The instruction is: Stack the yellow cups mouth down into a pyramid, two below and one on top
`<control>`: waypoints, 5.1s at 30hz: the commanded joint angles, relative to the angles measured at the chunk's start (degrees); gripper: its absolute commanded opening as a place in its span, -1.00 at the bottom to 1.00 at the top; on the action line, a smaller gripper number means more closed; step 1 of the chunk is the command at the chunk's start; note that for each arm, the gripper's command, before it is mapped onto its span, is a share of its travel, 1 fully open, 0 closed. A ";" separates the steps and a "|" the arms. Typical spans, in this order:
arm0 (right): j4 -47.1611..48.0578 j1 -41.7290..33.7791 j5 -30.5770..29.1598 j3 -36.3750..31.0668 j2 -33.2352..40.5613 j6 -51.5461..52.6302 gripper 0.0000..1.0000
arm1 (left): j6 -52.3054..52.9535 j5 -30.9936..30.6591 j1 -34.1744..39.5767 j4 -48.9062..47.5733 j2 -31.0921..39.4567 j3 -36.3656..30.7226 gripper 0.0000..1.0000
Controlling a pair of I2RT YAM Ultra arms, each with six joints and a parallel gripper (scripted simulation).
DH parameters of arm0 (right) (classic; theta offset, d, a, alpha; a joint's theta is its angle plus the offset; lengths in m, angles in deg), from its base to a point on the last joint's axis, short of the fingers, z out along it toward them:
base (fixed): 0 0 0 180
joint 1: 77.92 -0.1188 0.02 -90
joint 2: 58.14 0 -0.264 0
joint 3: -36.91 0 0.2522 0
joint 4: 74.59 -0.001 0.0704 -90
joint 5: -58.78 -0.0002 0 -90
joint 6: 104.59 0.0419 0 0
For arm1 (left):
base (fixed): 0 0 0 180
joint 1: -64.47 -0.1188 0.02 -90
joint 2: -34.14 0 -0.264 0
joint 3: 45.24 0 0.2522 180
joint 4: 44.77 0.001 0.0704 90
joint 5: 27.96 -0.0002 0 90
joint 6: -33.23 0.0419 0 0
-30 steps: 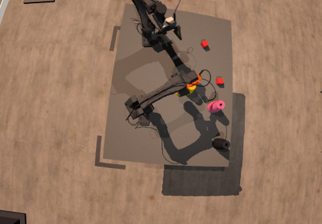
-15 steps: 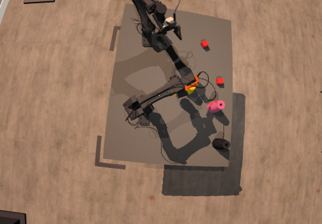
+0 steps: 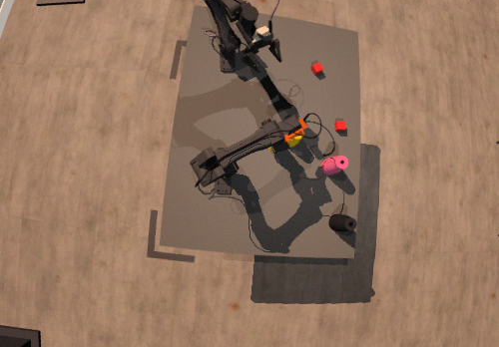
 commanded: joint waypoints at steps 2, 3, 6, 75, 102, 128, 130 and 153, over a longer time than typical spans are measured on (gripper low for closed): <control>2.76 0.24 -0.20 -1.95 1.78 -0.07 -1.00 | -0.37 0.41 0.64 -1.12 1.39 -0.29 1.00; 3.10 0.24 -0.20 -2.30 1.80 -0.07 -1.00 | -0.37 0.41 0.64 -1.12 1.39 -0.29 1.00; 4.11 0.25 -0.20 -3.34 1.82 -0.07 -1.00 | -0.37 0.41 0.64 -1.12 1.39 -0.29 1.00; 13.71 0.67 0.14 -12.20 1.14 -0.51 -1.00 | -0.37 0.41 0.64 -1.12 1.39 -0.29 1.00; 16.45 0.58 0.04 -14.42 -0.11 -0.21 -1.00 | -0.37 0.41 0.64 -1.12 1.39 -0.29 1.00; 6.16 -0.91 -0.87 -8.17 4.63 1.07 1.00 | -0.37 0.41 0.64 -1.12 1.39 -0.29 1.00; 2.84 -1.22 -0.97 -5.95 5.78 1.34 1.00 | -0.37 0.41 0.64 -1.12 1.39 -0.29 1.00; 38.01 1.76 2.01 -15.29 11.22 2.59 1.00 | -0.37 0.41 0.64 -1.12 1.39 -0.29 1.00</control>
